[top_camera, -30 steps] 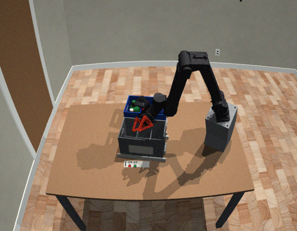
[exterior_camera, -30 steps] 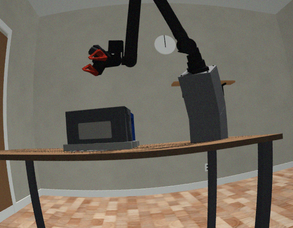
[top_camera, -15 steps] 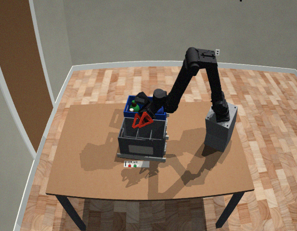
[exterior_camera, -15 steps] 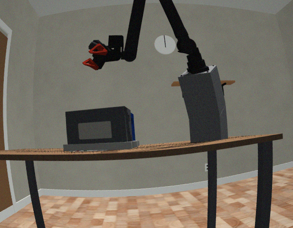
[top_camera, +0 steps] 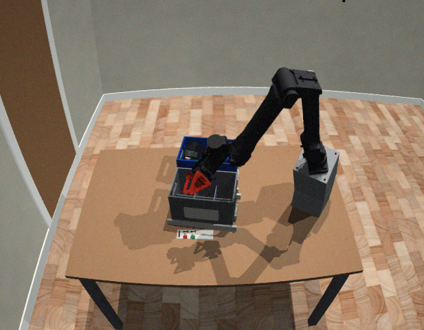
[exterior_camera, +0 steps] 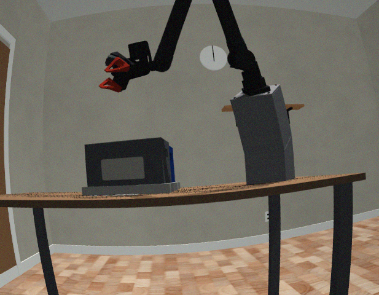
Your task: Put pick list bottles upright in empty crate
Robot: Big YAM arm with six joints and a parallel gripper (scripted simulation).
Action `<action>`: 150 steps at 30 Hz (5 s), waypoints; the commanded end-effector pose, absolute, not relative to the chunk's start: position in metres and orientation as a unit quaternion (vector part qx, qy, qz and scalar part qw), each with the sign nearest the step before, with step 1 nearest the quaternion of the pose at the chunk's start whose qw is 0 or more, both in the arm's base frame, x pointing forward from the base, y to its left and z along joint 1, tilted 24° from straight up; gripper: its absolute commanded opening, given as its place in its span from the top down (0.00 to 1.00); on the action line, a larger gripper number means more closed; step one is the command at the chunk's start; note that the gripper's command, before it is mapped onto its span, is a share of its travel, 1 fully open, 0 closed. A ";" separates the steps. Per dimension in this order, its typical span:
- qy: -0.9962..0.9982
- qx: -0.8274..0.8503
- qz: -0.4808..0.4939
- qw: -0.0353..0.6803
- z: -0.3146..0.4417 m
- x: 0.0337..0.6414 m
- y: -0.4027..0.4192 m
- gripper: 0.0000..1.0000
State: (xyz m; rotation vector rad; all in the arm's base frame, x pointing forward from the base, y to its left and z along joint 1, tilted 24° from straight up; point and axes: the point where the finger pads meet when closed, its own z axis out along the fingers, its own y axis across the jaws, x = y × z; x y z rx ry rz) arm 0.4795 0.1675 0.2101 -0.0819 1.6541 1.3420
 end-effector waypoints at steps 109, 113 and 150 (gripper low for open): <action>0.920 -0.330 0.130 0.167 0.231 0.255 0.296 0.39; 0.917 -0.330 0.138 0.179 0.245 0.256 0.303 0.39; 0.972 -0.001 0.191 0.134 0.212 0.373 0.252 0.39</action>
